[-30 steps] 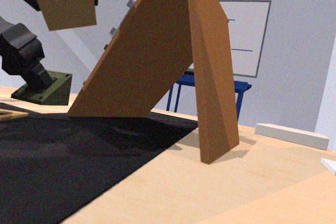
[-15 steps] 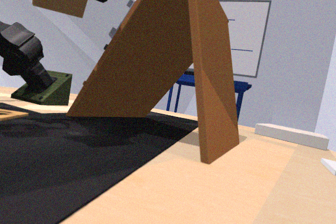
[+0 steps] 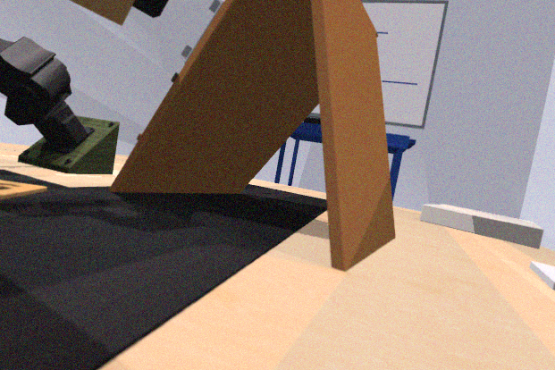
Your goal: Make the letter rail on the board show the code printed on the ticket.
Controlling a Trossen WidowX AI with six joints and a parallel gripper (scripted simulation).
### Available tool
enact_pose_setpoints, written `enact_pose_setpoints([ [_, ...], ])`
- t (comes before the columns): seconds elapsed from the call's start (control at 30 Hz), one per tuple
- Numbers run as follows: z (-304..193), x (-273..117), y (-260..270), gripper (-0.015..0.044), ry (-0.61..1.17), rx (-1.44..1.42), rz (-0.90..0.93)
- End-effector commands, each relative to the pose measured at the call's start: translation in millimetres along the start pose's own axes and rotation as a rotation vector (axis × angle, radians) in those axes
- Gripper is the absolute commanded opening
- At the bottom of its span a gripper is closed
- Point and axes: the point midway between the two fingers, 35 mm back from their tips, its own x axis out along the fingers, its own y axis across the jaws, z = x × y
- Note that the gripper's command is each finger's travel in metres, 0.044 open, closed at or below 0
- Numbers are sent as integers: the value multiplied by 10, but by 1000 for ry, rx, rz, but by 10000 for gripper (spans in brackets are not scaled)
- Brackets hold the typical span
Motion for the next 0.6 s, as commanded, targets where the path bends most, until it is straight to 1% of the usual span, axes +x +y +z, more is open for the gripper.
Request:
enact_pose_setpoints([
  [0.0, 0, 0, 2, 0, -1, -5, -3],
  [0.57, 2, 14, 104, 0, -1, -4, -3],
])
